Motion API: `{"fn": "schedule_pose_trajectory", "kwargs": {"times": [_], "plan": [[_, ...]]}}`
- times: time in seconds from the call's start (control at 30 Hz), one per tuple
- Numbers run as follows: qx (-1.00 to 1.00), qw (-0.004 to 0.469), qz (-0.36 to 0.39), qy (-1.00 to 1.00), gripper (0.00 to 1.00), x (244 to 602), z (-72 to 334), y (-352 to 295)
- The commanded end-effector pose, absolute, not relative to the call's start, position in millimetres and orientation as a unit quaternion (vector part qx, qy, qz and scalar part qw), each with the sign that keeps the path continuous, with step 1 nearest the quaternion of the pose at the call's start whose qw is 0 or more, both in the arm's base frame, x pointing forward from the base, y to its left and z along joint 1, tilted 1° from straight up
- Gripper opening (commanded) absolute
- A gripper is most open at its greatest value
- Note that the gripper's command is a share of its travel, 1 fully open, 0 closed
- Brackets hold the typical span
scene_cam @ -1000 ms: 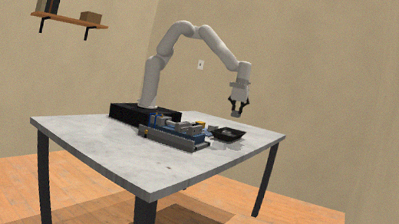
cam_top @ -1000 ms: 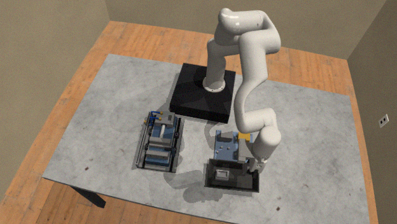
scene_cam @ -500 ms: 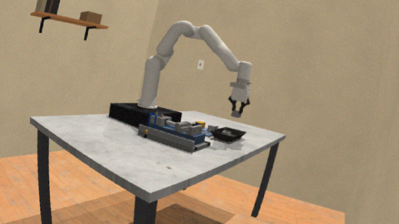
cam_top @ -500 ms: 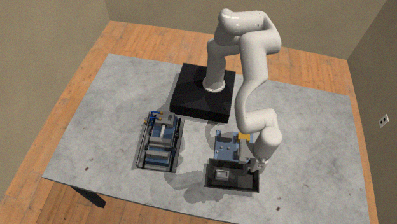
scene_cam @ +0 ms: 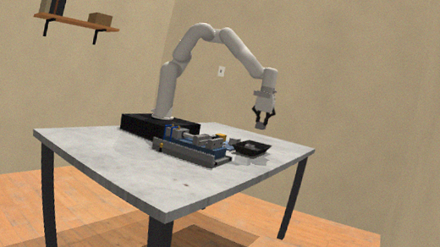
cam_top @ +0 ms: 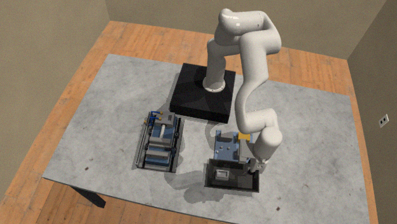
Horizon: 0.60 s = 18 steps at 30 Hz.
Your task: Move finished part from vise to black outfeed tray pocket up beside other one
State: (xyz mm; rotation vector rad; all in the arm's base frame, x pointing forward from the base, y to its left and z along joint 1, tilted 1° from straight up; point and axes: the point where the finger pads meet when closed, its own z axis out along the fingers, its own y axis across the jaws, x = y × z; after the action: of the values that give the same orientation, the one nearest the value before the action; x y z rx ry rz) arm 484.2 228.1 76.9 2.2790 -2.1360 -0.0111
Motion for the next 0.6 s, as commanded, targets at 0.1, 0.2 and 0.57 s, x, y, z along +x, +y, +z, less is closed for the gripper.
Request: {"fn": "schedule_pose_trajectory", "kwargs": {"times": [0.1,0.2,0.57], "plan": [[0.73,0.007,-0.003,-0.684,0.0,485.5,78.9,228.2],[0.73,0.007,-0.003,-0.684,0.0,485.3,78.9,227.7],[0.73,0.007,-0.003,-0.683,0.0,484.8,79.2,225.5]]}}
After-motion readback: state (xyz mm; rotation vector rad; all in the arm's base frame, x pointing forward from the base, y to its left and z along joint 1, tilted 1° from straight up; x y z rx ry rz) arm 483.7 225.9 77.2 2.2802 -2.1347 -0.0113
